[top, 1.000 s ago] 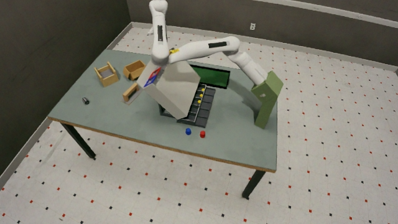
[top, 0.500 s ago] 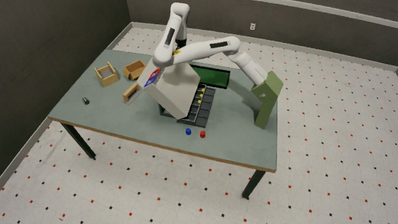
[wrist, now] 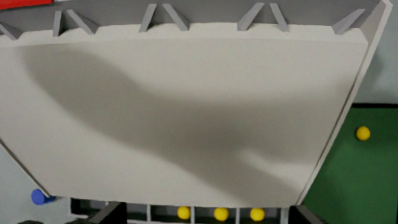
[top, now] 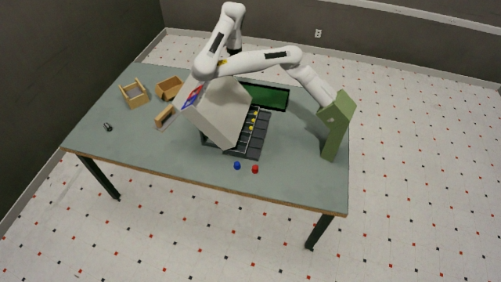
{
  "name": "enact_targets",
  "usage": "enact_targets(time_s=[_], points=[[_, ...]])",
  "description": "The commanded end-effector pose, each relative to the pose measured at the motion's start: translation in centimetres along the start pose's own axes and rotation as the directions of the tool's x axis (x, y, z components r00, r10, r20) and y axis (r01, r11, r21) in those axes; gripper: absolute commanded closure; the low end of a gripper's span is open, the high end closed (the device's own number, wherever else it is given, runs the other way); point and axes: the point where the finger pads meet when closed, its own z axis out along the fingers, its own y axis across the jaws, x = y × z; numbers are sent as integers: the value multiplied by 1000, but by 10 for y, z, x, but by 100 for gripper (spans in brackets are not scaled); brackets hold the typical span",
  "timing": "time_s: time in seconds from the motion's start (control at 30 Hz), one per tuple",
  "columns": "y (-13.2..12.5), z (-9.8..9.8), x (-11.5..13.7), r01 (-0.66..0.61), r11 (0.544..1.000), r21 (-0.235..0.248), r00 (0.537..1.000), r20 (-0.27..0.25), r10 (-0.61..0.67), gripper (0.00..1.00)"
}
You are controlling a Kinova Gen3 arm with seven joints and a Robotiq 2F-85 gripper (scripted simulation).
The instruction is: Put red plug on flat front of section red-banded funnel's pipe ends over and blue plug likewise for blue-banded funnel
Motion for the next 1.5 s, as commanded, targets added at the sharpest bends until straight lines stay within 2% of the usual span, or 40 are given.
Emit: enact_targets(time_s=[0.0, 0.03, 0.17, 0.4, 0.57, 0.6, 1.47], points=[[0, 0, 0, 0, 1000, 1, 1000, -1, 0, 0], [-29, 34, -53, 0, 1000, 0, 1000, -1, 0, 0], [-34, 40, -62, 0, 1000, 0, 1000, -1, 0, 0], [-62, 74, -114, 0, 1000, 0, 1000, -1, 0, 0], [-62, 74, -114, 0, 1000, 0, 1000, -1, 0, 0], [-72, 85, -131, 2, 999, -36, 1000, 13, -2, 0], [-71, 85, -131, 3, 999, -36, 1000, 12, -2, 0]])
